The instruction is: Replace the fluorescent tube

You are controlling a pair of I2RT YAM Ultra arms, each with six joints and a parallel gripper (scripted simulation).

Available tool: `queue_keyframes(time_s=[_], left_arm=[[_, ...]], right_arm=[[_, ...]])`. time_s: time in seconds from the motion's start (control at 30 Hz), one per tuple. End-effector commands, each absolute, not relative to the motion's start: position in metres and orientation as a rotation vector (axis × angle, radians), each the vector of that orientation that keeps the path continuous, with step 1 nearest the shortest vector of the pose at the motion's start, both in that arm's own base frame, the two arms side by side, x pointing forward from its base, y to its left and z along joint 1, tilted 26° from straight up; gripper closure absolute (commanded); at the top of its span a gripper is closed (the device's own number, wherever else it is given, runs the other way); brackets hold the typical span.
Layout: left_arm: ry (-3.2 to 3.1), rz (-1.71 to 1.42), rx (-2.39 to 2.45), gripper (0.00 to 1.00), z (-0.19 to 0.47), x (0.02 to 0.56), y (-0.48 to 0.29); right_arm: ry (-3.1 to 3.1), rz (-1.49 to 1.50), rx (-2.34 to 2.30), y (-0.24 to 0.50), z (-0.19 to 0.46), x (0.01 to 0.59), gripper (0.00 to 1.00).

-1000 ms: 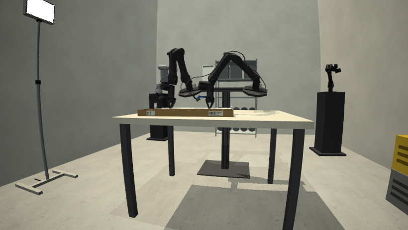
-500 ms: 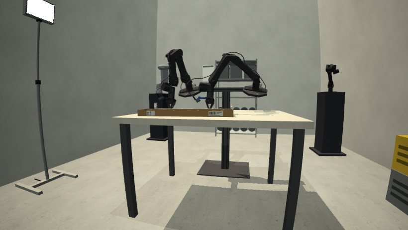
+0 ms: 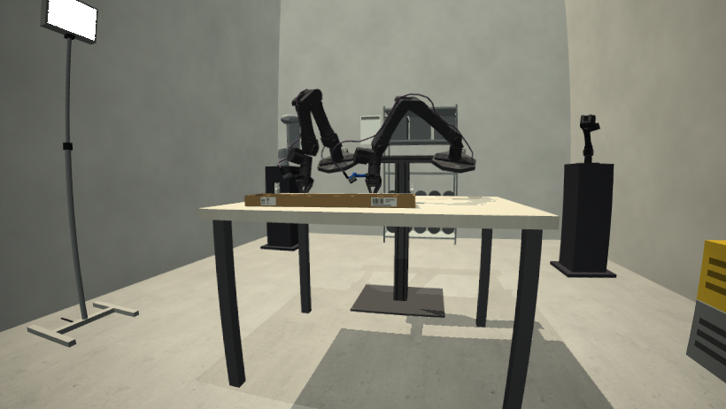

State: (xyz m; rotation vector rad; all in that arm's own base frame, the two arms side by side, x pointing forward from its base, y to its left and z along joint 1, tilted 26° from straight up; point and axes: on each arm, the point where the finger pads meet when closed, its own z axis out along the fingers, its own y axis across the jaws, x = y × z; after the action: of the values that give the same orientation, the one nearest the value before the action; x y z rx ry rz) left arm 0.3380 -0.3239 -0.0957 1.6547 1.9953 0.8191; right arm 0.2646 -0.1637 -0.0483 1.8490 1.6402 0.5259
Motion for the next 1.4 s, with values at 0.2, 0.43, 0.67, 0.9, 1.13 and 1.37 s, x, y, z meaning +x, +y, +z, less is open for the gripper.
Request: queue_keyframes(time_s=[0.2,0.43,0.67,0.9,1.13,1.37], left_arm=[[1.936,0.769,1.641,0.51,-0.075,0.339,-0.352],[1.937,0.767,1.637,0.51,-0.075,0.338,-0.353],[1.974,0.816,1.660,0.51,-0.071,0.317,-0.334],[1.970,0.810,1.649,0.51,-0.048,0.302,-0.341],[1.954,0.796,1.650,0.51,-0.044,0.296,-0.343],[1.949,0.785,1.642,0.51,-0.039,0.297,-0.347]], right_arm=[[1.622,0.532,1.819,-0.167,-0.043,0.272,0.89],[1.622,0.532,1.819,-0.167,-0.043,0.272,0.89],[1.622,0.532,1.819,-0.167,-0.043,0.272,0.89],[1.622,0.532,1.819,-0.167,-0.043,0.272,0.89],[1.622,0.532,1.819,-0.167,-0.043,0.272,0.89],[1.622,0.532,1.819,-0.167,-0.043,0.272,0.89]])
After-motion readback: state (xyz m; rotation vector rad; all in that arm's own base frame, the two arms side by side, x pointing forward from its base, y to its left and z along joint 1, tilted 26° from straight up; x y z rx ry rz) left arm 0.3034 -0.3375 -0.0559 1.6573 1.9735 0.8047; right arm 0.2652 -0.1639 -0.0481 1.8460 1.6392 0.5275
